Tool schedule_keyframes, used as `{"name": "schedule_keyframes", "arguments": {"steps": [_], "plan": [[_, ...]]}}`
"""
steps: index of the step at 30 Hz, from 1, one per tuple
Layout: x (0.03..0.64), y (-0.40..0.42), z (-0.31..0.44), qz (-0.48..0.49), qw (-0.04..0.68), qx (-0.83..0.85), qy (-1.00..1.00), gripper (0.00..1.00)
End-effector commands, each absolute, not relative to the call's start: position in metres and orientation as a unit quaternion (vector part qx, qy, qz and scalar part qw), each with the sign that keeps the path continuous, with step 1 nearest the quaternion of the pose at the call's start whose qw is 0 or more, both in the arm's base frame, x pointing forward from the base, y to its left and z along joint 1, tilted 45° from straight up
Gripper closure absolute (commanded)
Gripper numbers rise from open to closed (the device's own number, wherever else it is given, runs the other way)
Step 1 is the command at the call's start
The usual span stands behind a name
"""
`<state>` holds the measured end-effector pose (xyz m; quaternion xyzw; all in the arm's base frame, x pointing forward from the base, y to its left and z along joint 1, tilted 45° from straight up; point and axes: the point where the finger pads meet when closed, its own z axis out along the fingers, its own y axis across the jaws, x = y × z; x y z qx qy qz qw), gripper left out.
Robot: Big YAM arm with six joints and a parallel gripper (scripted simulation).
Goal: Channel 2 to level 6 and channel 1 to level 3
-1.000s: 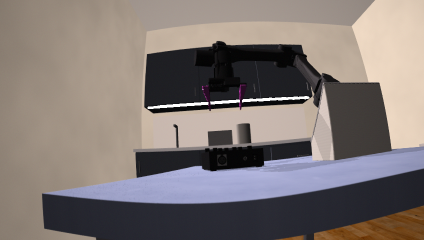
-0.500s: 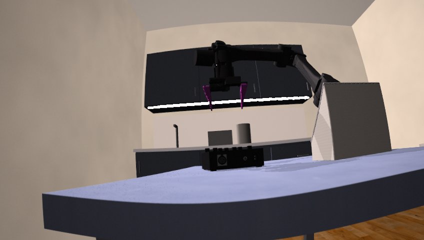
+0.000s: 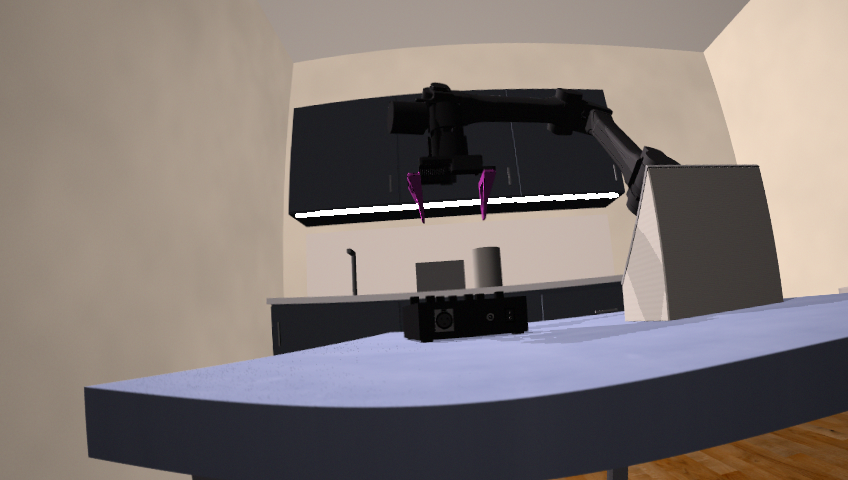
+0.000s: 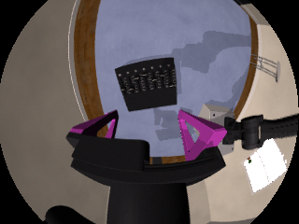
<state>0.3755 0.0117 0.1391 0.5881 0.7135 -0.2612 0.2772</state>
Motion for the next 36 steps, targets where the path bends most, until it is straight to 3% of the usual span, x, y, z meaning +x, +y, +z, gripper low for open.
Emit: {"name": "schedule_keyframes", "arguments": {"steps": [1, 11, 36], "plan": [[0.386, 0.009, 0.145, -0.263, 0.267, 0.558, 0.740, 0.00], [0.400, 0.002, 0.157, -0.288, 0.226, 0.436, 0.822, 0.00], [0.406, -0.055, 0.149, -0.367, -0.021, -0.119, 0.922, 0.00]]}}
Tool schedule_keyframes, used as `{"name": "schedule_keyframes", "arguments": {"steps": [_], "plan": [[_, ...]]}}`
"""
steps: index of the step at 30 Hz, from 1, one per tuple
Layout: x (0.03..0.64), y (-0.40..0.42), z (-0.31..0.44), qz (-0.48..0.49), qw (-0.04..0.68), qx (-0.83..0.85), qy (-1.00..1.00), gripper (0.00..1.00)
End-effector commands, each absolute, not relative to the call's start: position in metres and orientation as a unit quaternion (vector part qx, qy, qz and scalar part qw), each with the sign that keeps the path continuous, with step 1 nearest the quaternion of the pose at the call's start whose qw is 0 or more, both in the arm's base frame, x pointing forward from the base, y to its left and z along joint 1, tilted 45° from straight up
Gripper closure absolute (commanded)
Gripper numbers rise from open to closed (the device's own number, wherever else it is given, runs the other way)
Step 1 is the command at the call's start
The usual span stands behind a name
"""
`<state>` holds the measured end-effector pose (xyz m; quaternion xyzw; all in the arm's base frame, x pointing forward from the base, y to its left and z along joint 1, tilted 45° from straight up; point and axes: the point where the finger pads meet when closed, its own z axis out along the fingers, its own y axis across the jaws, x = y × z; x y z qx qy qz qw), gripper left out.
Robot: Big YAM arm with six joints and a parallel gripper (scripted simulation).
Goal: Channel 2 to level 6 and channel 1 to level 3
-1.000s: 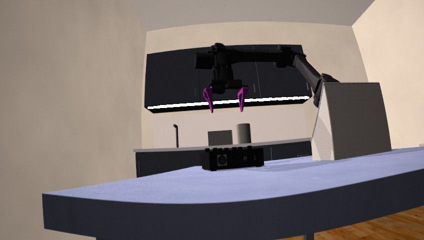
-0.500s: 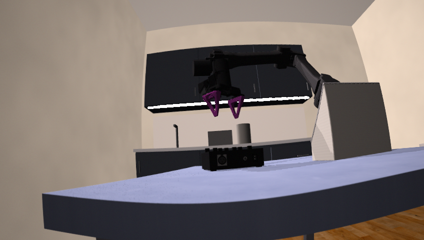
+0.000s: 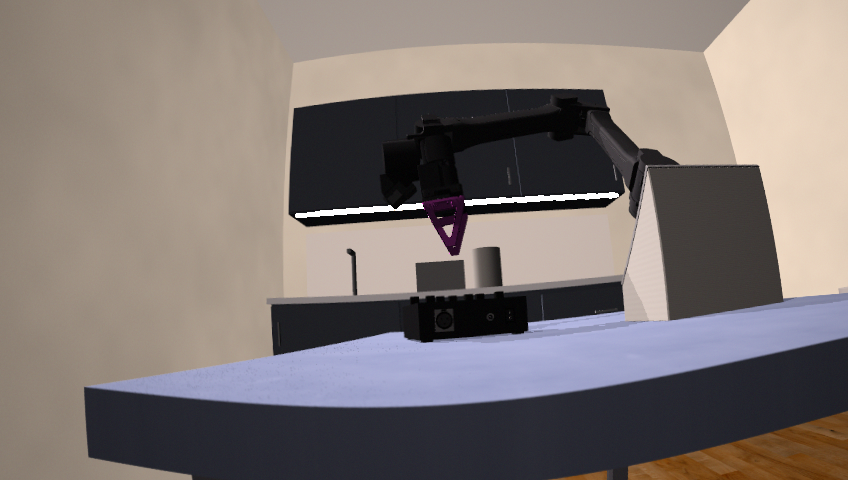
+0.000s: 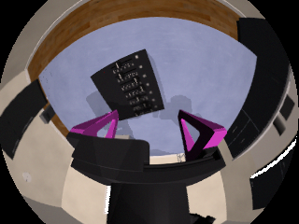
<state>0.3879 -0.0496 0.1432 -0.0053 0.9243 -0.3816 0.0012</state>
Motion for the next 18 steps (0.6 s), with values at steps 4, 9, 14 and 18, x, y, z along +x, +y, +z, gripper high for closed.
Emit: {"name": "schedule_keyframes", "arguments": {"steps": [4, 9, 14, 18], "plan": [[0.411, -0.065, 0.152, -0.366, -0.061, -0.204, 0.906, 0.00], [0.409, -0.072, 0.149, -0.356, -0.105, -0.298, 0.880, 0.00], [0.411, -0.083, 0.150, -0.340, -0.149, -0.402, 0.837, 0.00], [0.413, -0.089, 0.152, -0.323, -0.182, -0.479, 0.795, 0.00]]}}
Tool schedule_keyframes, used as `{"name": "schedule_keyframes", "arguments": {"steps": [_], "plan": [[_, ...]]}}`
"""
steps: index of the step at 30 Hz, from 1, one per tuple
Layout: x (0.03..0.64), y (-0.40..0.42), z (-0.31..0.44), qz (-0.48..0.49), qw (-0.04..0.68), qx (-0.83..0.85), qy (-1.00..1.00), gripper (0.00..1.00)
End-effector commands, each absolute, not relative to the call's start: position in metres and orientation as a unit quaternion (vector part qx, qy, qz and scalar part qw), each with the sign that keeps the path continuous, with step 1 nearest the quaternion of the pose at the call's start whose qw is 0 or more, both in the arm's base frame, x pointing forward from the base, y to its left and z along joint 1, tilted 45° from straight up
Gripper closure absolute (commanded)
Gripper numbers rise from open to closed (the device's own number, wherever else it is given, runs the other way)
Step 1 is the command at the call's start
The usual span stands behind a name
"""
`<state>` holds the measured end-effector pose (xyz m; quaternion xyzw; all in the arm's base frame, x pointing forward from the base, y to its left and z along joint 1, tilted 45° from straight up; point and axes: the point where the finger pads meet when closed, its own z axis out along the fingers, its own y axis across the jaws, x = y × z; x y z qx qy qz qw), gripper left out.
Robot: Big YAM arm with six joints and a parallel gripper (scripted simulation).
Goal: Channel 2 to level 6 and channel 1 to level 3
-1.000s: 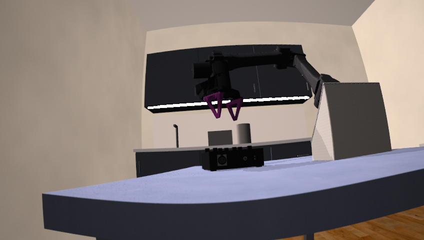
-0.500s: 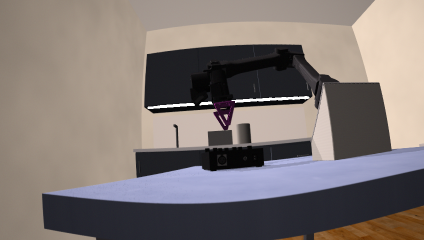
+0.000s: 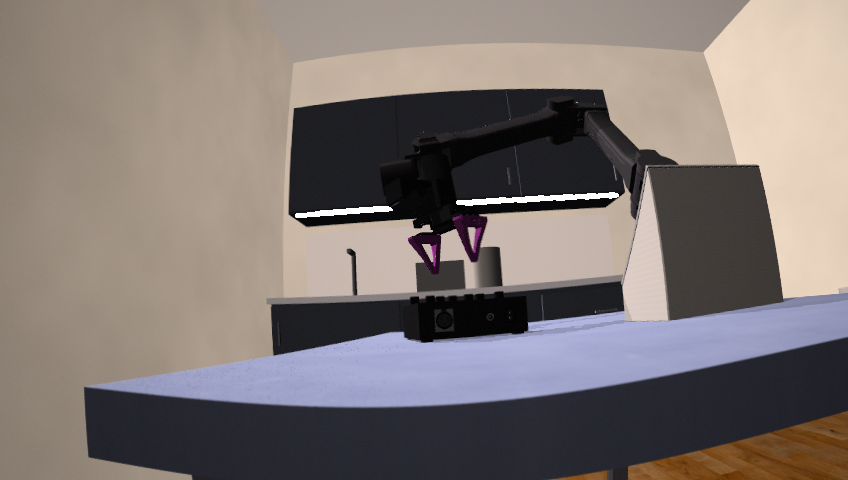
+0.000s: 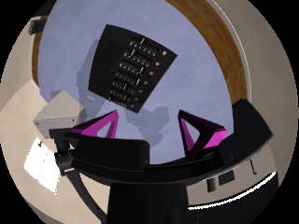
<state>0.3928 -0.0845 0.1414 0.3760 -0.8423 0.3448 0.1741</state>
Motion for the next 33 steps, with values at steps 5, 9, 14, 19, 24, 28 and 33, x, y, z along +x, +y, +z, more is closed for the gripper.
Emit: {"name": "schedule_keyframes", "arguments": {"steps": [5, 9, 14, 19, 24, 28, 33], "plan": [[0.413, -0.093, 0.151, 0.307, 0.205, 0.535, -0.760, 0.00], [0.414, -0.096, 0.151, 0.274, 0.234, 0.633, -0.685, 0.00], [0.414, -0.098, 0.151, 0.238, 0.249, 0.717, -0.606, 0.00], [0.414, -0.099, 0.151, 0.215, 0.245, 0.776, -0.540, 0.00], [0.414, -0.099, 0.151, 0.215, 0.245, 0.776, -0.540, 0.00], [0.415, -0.096, 0.139, 0.204, 0.252, 0.782, -0.533, 0.00], [0.415, -0.096, 0.142, 0.207, 0.251, 0.781, -0.533, 0.00]]}}
